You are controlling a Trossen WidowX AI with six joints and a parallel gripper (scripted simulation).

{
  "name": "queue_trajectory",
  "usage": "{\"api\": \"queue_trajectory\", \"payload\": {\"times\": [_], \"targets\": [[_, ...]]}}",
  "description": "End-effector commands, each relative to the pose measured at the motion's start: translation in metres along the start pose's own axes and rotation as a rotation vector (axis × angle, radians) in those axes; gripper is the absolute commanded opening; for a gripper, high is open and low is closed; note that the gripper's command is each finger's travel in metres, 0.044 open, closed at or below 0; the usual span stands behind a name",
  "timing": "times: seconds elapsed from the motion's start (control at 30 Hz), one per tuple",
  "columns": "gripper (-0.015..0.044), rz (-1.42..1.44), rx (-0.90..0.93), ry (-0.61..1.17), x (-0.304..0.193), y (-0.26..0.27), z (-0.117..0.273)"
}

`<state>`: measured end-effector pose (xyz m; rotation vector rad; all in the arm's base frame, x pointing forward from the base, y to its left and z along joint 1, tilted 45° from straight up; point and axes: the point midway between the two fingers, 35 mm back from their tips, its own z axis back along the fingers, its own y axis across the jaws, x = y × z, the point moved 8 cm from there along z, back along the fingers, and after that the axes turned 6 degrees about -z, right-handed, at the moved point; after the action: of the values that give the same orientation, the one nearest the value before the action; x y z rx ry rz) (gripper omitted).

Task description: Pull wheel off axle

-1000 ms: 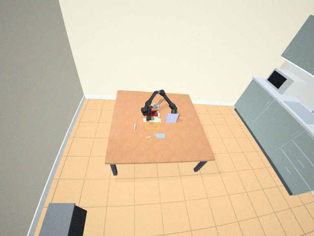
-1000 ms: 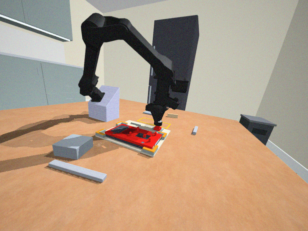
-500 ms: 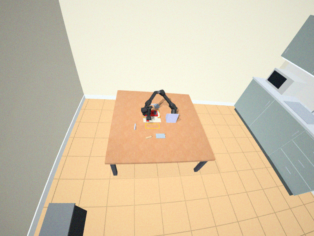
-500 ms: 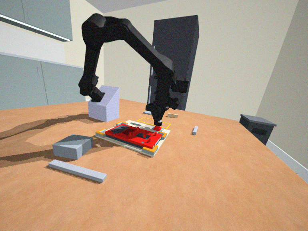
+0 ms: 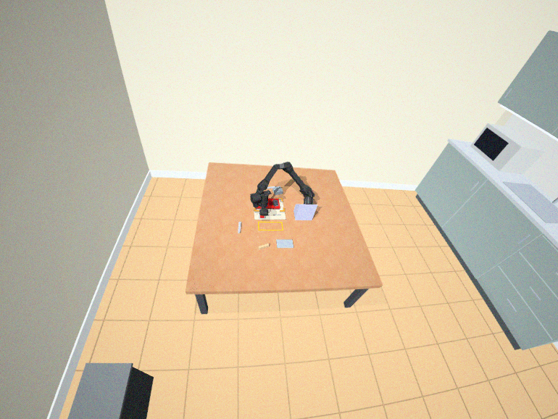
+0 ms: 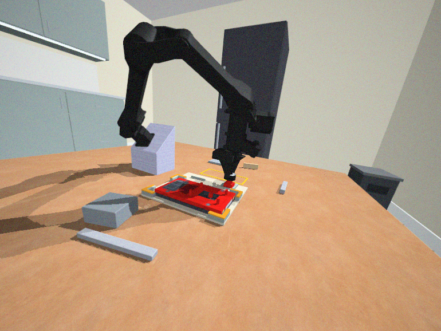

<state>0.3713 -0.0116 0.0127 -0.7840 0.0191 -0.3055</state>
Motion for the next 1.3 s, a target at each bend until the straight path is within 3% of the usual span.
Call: {"api": "queue_trajectory", "payload": {"times": [0.0, 1.27], "targets": [[0.0, 0.014, 0.006, -0.015, -0.002, 0.002, 0.013], [0.0, 0.015, 0.006, -0.019, -0.003, 0.002, 0.026]]}}
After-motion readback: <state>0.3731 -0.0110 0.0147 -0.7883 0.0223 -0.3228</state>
